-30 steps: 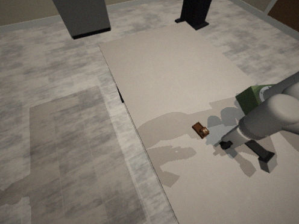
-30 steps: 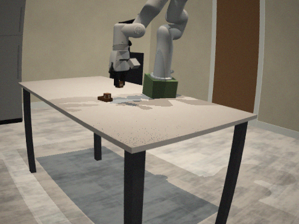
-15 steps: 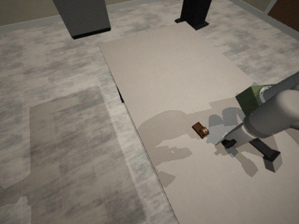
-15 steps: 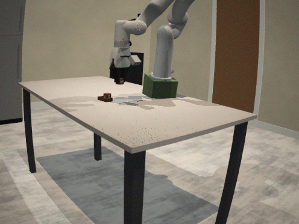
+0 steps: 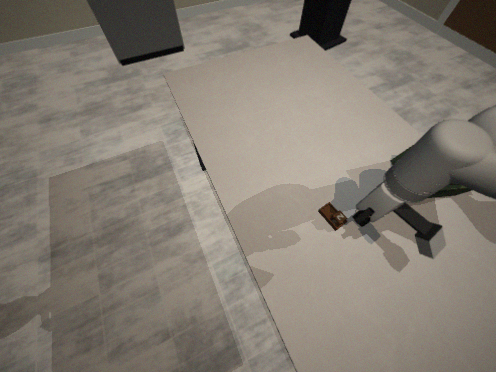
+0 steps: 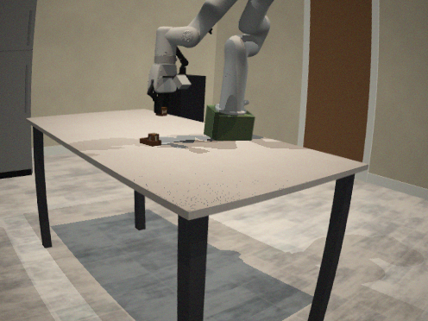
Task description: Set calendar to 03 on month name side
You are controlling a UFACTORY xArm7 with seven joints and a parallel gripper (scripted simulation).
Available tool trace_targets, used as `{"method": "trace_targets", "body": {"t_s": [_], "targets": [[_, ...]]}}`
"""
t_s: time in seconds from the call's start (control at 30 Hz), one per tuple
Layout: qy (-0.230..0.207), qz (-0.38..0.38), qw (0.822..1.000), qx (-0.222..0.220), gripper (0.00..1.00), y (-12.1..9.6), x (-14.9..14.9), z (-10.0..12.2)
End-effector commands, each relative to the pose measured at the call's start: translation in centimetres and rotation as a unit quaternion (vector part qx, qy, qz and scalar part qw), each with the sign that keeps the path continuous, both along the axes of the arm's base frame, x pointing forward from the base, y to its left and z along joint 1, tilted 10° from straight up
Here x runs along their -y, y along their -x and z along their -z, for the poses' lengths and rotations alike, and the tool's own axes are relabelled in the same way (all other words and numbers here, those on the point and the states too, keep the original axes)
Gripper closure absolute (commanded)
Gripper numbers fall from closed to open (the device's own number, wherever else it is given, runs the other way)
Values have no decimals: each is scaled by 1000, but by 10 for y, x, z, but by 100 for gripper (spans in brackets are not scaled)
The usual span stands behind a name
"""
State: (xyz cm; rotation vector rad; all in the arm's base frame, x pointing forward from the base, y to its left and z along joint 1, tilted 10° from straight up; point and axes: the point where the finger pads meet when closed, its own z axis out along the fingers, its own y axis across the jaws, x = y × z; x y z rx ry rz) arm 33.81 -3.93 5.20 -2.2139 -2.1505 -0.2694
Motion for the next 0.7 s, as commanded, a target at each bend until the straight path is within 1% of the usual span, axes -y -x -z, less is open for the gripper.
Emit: {"method": "trace_targets", "body": {"t_s": [0.0, 0.03, 0.13, 0.67], "targets": [[-3, -6, 1000, -3, 73, -3, 50, 7], [-3, -6, 1000, -3, 73, -1, 63, 8], [-3, -7, 1000, -3, 73, 1, 70, 9], [-3, -7, 1000, -3, 73, 0, 70, 10]]}}
